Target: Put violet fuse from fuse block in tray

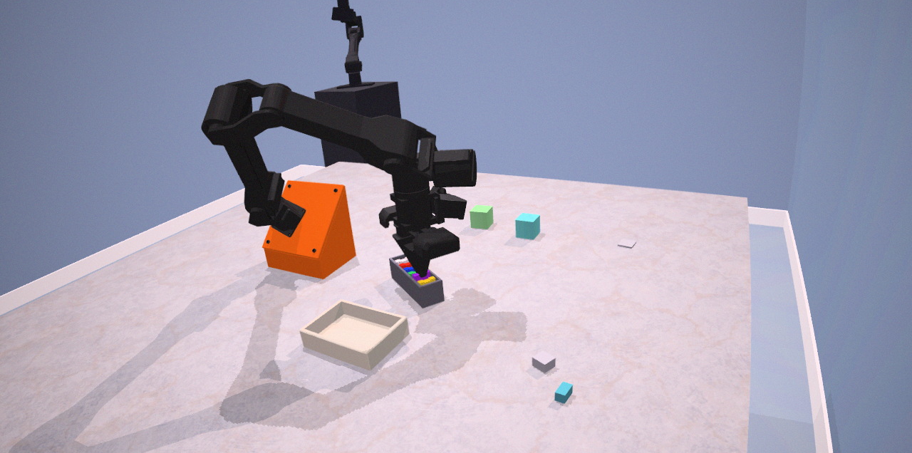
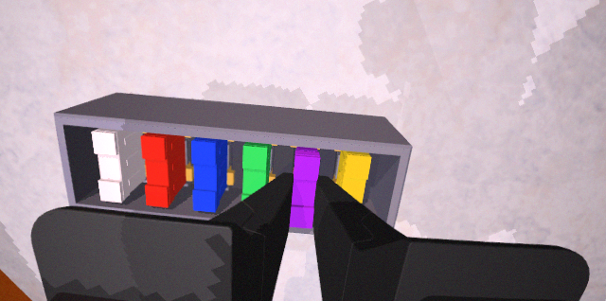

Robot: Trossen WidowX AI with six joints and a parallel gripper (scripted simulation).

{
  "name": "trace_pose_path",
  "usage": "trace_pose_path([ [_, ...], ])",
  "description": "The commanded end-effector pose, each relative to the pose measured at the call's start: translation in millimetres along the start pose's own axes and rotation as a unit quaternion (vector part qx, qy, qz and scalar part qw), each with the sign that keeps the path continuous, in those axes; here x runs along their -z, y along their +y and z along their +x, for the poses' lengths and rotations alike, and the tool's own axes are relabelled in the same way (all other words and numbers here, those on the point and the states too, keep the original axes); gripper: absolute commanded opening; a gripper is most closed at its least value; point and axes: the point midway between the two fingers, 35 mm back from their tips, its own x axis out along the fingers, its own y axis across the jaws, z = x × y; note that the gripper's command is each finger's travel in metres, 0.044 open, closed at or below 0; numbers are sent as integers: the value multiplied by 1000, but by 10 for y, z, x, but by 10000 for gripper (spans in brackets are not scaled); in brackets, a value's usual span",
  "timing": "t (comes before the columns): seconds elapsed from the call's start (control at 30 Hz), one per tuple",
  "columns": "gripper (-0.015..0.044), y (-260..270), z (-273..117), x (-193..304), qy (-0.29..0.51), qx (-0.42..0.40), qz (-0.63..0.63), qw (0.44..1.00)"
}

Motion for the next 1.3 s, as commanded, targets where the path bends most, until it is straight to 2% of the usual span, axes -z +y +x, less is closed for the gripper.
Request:
trace_pose_path([
  [0.0,0,-8,-24,-4,-1,-1,3,1000],
  [1.27,0,-7,-209,-4,0,-1,1,1000],
])
